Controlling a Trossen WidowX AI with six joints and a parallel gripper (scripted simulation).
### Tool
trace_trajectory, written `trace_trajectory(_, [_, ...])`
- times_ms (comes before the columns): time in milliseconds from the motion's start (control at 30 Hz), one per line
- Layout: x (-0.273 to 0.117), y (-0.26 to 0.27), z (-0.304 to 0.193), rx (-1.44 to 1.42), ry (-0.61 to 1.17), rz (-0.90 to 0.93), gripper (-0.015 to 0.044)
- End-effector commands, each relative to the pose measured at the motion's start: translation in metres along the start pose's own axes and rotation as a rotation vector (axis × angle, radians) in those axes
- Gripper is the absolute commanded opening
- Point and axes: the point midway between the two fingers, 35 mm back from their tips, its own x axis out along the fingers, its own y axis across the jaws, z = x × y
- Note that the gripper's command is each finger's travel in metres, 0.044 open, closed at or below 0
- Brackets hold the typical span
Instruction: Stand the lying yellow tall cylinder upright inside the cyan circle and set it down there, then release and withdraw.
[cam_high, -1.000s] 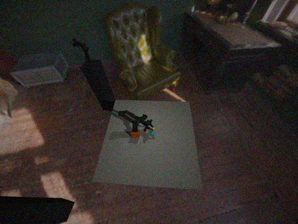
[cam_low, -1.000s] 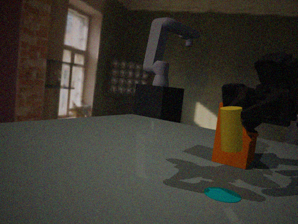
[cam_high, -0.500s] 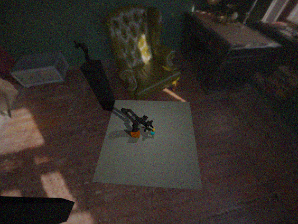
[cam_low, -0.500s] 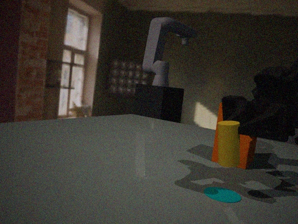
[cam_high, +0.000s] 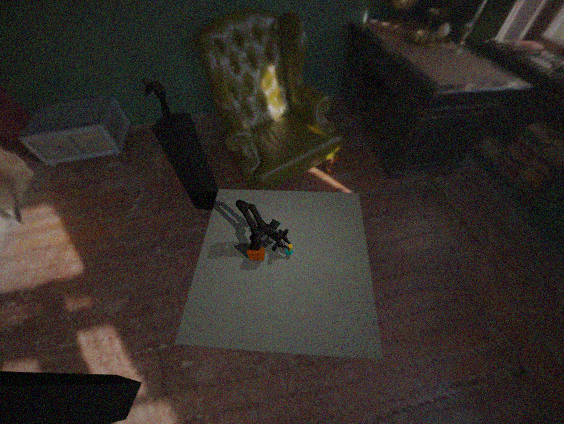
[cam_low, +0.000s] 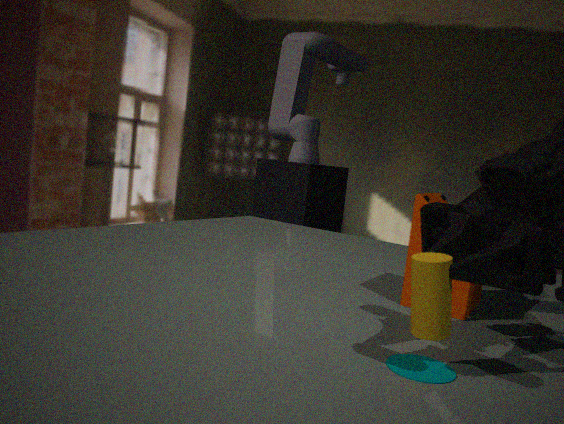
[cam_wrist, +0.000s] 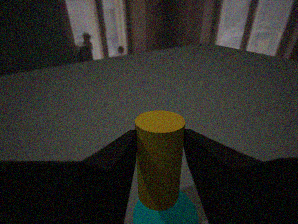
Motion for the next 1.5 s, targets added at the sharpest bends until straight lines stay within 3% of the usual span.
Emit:
trace_trajectory(0, [-0.001,-0.005,-0.006,-0.007,-0.011,-0.006,0.0105])
trace_trajectory(1133, [0.003,-0.009,-0.029,-0.011,-0.028,0.009,0.0105])
trace_trajectory(1467, [0.003,-0.009,-0.029,-0.011,-0.028,0.009,0.0368])
